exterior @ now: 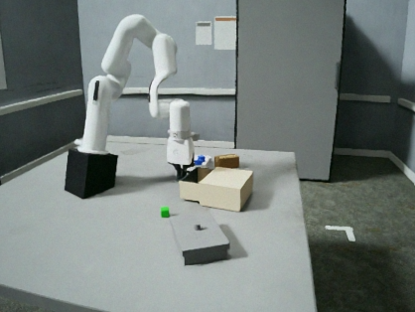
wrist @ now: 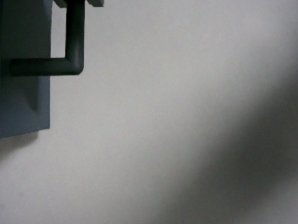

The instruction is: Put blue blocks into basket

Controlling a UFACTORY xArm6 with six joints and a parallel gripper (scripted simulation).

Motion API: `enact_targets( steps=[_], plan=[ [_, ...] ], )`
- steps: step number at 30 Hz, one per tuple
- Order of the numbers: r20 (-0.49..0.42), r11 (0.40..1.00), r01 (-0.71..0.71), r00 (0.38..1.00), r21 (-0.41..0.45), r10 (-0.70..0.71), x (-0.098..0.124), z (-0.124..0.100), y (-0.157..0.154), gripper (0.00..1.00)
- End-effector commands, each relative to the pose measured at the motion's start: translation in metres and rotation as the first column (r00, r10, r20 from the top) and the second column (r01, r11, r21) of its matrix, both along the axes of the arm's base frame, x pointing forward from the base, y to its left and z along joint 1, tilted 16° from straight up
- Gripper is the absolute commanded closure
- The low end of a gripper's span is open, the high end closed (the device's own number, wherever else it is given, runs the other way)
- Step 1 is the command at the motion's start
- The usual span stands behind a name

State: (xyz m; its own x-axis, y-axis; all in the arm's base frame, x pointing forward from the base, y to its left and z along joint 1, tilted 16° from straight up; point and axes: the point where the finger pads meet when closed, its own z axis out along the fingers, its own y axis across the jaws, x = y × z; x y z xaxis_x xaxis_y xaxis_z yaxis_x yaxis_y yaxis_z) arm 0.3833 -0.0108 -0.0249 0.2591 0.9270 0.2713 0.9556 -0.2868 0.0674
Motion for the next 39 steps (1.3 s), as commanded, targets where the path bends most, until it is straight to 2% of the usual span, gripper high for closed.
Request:
enact_targets(
  steps=[1,21,39],
  plan=[
    [0.003,1.000,0.001,1.000,-0.001,-0.001,0.001,0.001,0.000,1.00],
    [0.003,1.000,0.001,1.000,-0.001,-0.001,0.005,0.001,-0.002,1.00],
    [0.003,1.000,0.001,1.000,-0.001,-0.001,0.033,0.003,-0.010,1.00]
  ],
)
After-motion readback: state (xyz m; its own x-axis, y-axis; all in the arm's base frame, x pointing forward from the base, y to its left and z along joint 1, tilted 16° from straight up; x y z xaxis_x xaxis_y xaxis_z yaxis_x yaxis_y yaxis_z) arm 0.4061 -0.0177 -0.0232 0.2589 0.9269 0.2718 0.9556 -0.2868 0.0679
